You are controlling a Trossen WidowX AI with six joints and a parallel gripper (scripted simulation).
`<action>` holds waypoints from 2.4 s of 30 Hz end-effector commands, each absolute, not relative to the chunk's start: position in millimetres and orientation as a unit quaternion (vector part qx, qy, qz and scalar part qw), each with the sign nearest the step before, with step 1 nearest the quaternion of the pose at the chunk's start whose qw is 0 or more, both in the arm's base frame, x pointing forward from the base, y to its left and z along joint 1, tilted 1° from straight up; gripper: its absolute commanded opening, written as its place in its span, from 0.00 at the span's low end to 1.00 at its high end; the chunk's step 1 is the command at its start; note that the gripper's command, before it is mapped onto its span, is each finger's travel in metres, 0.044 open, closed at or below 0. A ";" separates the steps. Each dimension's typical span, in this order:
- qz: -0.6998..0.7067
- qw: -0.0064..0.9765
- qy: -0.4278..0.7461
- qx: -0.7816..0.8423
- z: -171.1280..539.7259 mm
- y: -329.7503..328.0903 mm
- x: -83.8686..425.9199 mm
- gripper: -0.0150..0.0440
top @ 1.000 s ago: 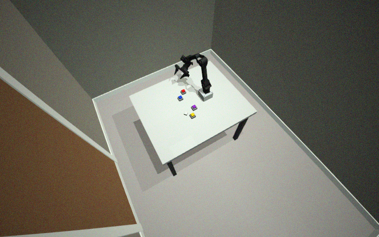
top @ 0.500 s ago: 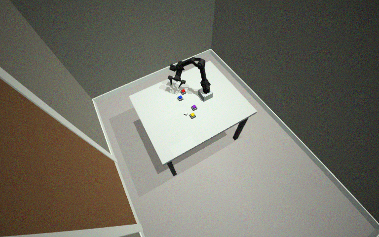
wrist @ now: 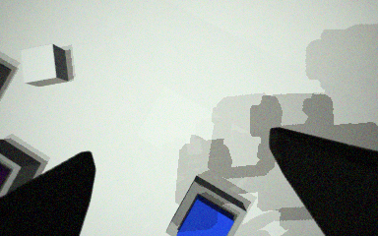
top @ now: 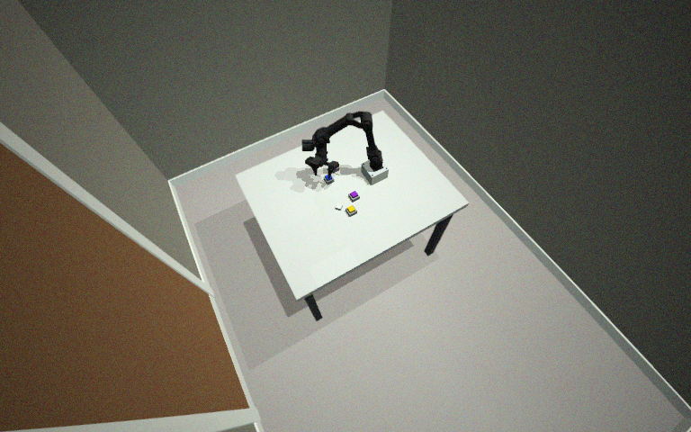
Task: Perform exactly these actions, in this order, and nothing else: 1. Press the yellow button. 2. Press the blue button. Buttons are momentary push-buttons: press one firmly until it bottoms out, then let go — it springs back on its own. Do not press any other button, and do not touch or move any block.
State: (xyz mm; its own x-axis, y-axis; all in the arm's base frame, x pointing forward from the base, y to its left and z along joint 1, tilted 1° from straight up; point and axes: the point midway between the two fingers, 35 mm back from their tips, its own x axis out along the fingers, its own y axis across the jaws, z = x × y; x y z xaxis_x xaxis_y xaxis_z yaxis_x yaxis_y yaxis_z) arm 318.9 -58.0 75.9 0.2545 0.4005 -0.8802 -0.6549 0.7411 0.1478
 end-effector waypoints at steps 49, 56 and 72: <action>0.039 0.719 0.694 -0.019 30.9 178.0 253.7 0.31; 0.039 0.719 0.694 -0.019 30.9 178.0 253.7 0.29; 0.039 0.719 0.694 -0.019 14.1 178.8 254.6 0.29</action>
State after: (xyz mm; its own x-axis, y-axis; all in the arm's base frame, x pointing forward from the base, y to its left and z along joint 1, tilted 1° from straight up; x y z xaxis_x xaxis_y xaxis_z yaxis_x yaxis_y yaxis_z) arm 255.1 179.6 21.8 0.0380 0.0371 -0.9986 -0.0870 0.9956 0.0337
